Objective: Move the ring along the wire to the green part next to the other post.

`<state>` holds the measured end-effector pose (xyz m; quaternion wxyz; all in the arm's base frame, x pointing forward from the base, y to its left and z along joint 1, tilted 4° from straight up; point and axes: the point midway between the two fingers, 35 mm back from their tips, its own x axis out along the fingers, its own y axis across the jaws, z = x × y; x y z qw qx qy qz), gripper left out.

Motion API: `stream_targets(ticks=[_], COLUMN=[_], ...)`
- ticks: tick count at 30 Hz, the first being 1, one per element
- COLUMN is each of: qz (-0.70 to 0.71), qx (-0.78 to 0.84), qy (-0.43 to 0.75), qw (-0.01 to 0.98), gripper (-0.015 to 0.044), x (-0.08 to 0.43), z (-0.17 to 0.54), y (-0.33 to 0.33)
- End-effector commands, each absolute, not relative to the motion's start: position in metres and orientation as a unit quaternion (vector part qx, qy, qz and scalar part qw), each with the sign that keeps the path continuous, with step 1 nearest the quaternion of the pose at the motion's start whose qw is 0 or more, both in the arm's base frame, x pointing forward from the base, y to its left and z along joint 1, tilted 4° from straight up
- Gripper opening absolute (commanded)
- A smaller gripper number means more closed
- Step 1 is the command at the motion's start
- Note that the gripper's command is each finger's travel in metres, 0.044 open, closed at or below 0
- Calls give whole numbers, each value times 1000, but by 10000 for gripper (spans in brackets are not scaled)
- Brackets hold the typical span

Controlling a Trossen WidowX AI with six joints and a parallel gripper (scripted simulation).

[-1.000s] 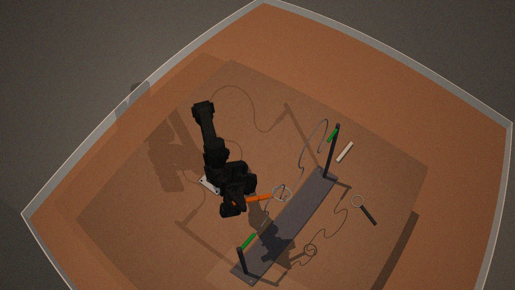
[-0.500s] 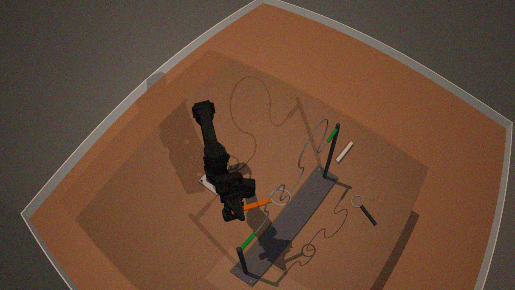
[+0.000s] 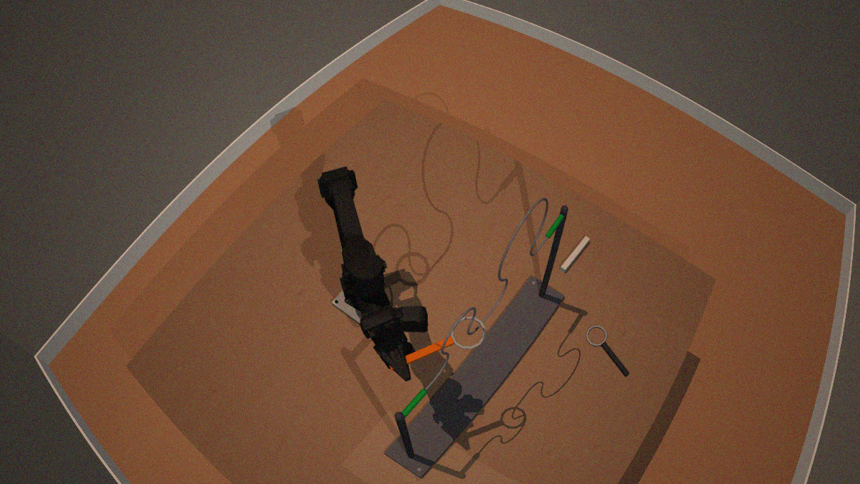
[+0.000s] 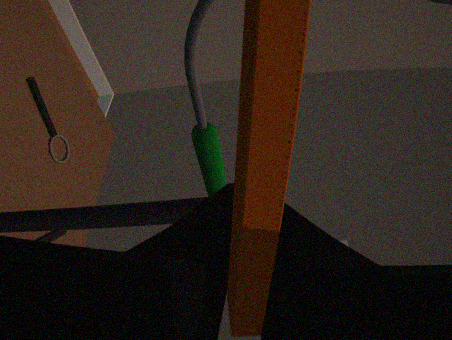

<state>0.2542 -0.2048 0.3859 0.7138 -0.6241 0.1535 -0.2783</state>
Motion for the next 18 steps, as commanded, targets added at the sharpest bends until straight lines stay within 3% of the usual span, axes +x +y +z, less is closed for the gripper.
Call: stream_targets(ticks=[1, 18], qz=[-273, -232], qx=[-591, -418], qy=[160, 187], qw=[742, 858], gripper=[-150, -150], x=[255, 263], z=[372, 314], y=[-202, -175])
